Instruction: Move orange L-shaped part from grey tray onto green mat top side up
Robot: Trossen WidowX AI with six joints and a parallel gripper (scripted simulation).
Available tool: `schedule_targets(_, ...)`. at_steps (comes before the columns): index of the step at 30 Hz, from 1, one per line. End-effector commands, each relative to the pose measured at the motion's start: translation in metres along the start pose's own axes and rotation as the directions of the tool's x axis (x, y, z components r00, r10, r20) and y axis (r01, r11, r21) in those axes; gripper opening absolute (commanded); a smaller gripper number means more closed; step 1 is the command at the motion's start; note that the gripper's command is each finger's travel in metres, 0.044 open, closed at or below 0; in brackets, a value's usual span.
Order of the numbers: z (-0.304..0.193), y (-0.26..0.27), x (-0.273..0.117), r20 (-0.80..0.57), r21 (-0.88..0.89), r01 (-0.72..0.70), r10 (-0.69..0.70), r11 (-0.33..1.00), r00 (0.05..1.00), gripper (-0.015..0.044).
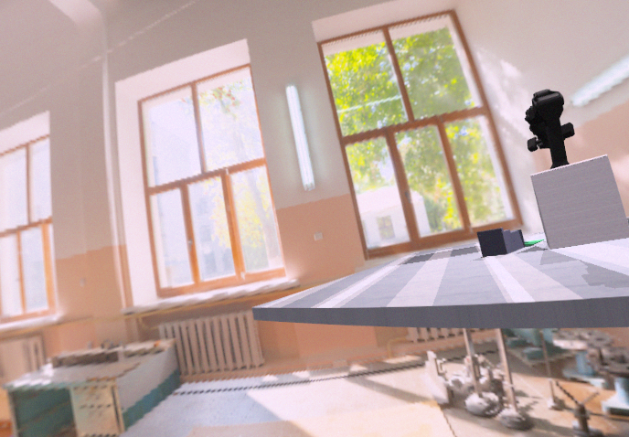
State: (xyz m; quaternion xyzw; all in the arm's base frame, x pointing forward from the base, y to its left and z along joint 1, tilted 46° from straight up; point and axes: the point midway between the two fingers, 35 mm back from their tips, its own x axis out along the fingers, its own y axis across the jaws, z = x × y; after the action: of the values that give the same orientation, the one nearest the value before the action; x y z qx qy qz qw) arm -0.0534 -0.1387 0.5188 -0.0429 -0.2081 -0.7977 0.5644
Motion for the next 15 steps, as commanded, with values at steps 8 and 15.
schedule_targets(8,-0.161,0.121,0.023,-0.507,0.044,-0.312,0.29,0.949,0.812,0.018)
schedule_targets(15,-0.253,0.197,-0.04,-0.733,0.043,-0.521,0.381,0.853,0.563,0.018)
